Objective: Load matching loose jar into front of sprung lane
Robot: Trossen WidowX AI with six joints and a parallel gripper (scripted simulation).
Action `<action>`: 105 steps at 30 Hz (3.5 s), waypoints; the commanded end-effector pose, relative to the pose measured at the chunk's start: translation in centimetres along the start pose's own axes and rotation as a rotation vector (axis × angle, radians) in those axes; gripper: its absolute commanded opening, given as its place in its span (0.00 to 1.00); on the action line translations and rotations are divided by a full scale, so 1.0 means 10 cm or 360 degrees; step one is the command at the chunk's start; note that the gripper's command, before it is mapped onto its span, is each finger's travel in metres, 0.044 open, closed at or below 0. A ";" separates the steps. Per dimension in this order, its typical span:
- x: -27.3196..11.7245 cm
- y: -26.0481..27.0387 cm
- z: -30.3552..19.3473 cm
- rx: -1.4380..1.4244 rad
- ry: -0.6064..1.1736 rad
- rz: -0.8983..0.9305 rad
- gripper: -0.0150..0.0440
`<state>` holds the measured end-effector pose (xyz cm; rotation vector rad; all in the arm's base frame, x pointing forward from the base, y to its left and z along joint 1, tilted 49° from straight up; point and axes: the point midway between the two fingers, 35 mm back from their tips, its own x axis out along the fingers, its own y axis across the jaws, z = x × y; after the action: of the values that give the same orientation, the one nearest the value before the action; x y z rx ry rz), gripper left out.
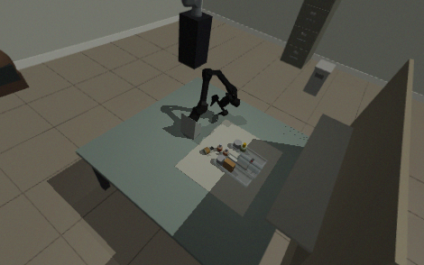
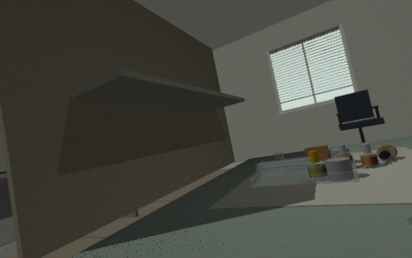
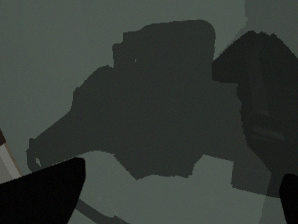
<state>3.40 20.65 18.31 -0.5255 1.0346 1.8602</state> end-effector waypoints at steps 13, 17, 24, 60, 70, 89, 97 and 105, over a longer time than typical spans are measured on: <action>-0.67 -1.92 -1.04 0.1349 -0.0388 -0.0304 1.00; -0.83 -2.19 -1.61 0.1677 -0.0538 -0.0337 1.00; -1.01 -2.36 -2.52 0.2183 -0.0863 -0.0314 1.00; -0.34 -2.72 -2.39 0.2219 -0.0896 -0.0306 1.00; -0.26 -2.76 -2.36 0.2218 -0.0897 -0.0304 0.91; -0.36 -2.64 -2.46 0.2231 -0.0833 -0.0327 0.25; -0.82 -2.44 -2.57 0.2231 -0.0848 -0.0322 0.25; -1.17 -2.26 -2.60 0.2221 -0.0891 -0.0310 0.25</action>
<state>27.36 -1.34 1.58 0.6615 1.4742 0.6670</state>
